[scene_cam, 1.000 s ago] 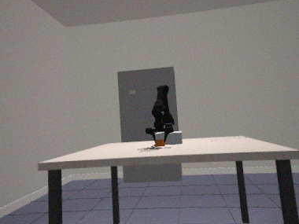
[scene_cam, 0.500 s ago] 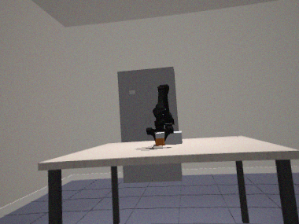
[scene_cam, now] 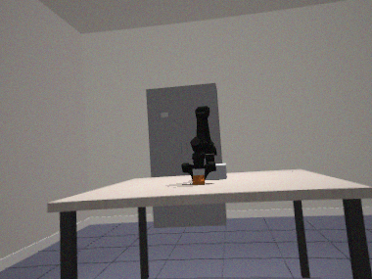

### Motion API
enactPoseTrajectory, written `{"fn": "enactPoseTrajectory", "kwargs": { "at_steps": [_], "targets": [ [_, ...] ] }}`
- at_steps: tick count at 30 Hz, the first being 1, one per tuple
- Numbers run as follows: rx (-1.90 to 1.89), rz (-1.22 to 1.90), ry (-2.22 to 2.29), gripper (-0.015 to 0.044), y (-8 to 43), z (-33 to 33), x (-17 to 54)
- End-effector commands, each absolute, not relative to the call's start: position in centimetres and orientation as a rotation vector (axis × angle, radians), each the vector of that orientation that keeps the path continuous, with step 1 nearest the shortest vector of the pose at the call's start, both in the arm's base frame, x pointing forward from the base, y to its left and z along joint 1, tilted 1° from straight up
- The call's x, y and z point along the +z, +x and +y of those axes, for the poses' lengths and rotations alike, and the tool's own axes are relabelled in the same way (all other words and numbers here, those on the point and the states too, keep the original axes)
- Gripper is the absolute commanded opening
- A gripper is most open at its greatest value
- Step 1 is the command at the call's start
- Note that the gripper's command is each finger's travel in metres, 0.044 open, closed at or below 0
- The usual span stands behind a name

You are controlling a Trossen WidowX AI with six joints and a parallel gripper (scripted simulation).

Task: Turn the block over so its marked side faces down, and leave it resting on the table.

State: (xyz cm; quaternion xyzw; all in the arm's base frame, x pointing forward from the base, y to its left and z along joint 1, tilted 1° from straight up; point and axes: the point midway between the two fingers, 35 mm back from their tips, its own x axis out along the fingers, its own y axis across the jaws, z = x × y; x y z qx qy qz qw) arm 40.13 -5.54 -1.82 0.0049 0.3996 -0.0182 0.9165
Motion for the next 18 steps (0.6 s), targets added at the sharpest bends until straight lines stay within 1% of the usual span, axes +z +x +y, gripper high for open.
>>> {"fn": "enactPoseTrajectory", "kwargs": {
  "at_steps": [1, 18],
  "targets": [
    [-0.037, 0.772, 0.016, 0.0, 40.3, -5.5, -2.4],
    [-0.036, 0.53, 0.011, 0.0, 39.8, -5.5, -3.7]
  ]
}}
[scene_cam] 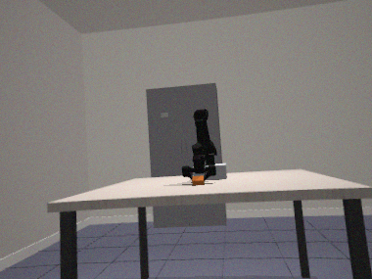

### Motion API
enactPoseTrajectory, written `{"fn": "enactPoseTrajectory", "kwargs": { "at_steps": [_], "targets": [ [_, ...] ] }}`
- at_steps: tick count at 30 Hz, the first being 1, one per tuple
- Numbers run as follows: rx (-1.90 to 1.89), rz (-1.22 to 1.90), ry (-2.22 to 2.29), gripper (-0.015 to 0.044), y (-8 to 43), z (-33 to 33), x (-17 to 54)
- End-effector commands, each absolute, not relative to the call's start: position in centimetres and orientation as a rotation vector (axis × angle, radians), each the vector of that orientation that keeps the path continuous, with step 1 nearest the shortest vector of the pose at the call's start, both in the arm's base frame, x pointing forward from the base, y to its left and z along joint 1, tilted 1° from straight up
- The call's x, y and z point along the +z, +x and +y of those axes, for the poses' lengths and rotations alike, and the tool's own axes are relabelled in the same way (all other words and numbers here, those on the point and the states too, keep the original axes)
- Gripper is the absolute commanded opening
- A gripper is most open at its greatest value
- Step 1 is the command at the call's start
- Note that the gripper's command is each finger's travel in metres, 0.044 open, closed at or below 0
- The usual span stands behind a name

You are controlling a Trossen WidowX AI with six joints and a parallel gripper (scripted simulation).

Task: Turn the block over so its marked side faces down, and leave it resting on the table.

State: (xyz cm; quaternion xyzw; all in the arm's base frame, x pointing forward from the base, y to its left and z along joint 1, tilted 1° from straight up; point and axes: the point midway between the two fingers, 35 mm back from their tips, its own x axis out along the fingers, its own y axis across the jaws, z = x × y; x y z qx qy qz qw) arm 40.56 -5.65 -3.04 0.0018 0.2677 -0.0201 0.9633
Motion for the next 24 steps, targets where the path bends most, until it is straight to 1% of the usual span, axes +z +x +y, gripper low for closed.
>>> {"fn": "enactPoseTrajectory", "kwargs": {
  "at_steps": [1, 10, 24],
  "targets": [
    [-0.036, 0.516, 0.011, 0.0, 39.7, -5.4, -3.7],
    [-0.034, 0.399, 0.005, 0.0, 38.6, -5.2, -3.3],
    [-0.034, 0.374, 0.005, 0.0, 38.5, -5.2, -2.9]
  ]
}}
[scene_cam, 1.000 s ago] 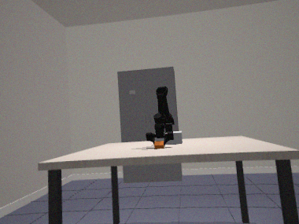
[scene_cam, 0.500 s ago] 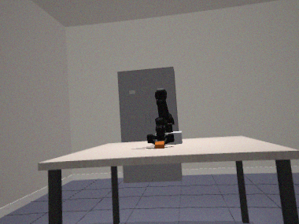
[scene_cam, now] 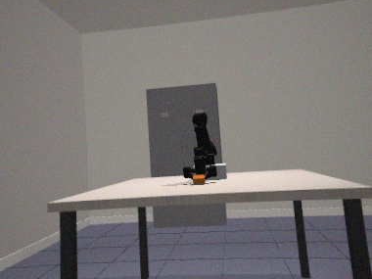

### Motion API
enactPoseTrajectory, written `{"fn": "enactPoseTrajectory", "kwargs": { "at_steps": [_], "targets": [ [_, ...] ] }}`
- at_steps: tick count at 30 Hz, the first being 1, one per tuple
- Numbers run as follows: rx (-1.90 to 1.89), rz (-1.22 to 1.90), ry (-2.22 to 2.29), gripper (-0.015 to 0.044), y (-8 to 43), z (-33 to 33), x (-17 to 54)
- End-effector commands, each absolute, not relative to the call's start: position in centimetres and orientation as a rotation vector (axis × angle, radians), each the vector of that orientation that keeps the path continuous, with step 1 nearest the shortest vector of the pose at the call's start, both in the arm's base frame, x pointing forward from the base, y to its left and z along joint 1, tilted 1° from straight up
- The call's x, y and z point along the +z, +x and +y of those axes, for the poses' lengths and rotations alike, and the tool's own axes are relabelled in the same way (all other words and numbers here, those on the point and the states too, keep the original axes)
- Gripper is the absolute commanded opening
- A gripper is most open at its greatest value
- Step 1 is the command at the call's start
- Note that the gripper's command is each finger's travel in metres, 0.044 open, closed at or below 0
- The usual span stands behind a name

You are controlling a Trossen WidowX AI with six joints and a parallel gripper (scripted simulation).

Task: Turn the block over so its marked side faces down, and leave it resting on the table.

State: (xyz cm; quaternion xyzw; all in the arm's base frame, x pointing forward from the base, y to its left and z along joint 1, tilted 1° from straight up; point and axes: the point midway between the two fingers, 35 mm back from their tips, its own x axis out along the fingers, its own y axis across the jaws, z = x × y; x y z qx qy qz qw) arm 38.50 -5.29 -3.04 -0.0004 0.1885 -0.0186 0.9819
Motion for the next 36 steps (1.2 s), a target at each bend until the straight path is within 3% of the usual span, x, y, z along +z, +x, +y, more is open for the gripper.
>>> {"fn": "enactPoseTrajectory", "kwargs": {
  "at_steps": [1, 4, 21, 36],
  "targets": [
    [-0.034, 0.374, 0.005, 0.0, 38.5, -5.23, -2.95],
    [-0.034, 0.374, 0.005, 0.0, 38.5, -5.23, -2.95],
    [-0.034, 0.374, 0.005, 0.044, 38.5, -5.23, -2.95],
    [-0.034, 0.374, 0.005, 0.044, 38.5, -5.23, -2.95]
  ]
}}
